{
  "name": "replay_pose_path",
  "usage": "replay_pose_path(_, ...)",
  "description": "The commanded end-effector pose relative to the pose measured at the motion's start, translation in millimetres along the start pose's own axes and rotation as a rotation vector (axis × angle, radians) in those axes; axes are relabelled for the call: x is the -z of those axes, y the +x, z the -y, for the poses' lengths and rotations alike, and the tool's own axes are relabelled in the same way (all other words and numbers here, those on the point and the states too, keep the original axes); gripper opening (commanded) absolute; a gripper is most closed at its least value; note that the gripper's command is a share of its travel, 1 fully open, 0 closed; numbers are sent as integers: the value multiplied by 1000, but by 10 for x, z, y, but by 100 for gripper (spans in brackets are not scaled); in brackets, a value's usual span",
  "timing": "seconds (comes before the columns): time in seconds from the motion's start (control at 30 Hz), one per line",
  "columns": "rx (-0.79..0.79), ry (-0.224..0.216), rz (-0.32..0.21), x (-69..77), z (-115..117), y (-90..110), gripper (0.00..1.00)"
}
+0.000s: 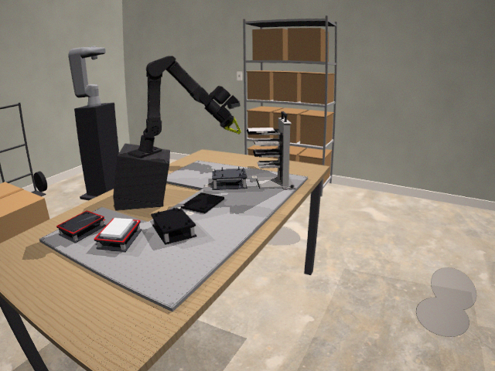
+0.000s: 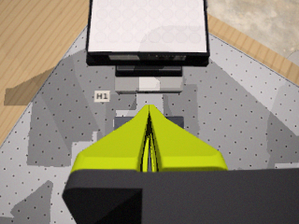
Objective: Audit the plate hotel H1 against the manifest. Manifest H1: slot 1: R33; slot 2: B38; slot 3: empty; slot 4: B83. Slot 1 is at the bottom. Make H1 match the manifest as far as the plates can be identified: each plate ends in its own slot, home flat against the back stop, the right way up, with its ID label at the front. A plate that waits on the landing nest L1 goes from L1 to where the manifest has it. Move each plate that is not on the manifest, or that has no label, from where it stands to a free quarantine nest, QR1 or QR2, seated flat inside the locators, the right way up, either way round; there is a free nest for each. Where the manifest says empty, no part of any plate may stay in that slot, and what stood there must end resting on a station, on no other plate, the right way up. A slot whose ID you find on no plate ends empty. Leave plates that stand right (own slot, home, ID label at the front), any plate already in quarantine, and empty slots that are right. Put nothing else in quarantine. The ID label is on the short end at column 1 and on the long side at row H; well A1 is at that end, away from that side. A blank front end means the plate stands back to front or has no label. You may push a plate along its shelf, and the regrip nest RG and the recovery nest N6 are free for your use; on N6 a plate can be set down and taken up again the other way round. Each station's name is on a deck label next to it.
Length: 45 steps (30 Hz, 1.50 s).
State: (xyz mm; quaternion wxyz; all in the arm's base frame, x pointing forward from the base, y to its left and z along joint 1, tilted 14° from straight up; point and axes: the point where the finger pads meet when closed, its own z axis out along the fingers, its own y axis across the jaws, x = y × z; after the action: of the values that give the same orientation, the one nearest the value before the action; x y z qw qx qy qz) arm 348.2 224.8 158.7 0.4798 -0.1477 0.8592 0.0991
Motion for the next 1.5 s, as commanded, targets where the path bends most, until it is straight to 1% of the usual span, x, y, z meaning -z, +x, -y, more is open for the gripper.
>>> replay_pose_path(0.0,-4,-2,17,-26,1,-123,0)
replay_pose_path(0.2,-5,1,16,-46,12,-140,0)
replay_pose_path(0.23,-8,-5,33,-3,-7,-197,0)
replay_pose_path(0.27,-4,-2,18,-45,1,-156,0)
replay_pose_path(0.3,-4,1,14,-60,11,-150,0)
replay_pose_path(0.6,-1,0,8,-101,4,-176,0)
replay_pose_path(0.77,-3,3,9,-117,17,-192,0)
replay_pose_path(0.8,-6,-2,25,-75,2,-249,0)
replay_pose_path(0.87,-3,3,9,-131,17,-206,0)
replay_pose_path(1.27,-3,2,9,-187,17,-263,0)
replay_pose_path(1.33,-3,2,9,-187,17,-263,0)
replay_pose_path(1.37,-5,-4,25,-145,-3,-319,0)
replay_pose_path(1.4,-2,-1,12,-185,4,-282,0)
replay_pose_path(1.47,-3,3,9,-206,18,-282,0)
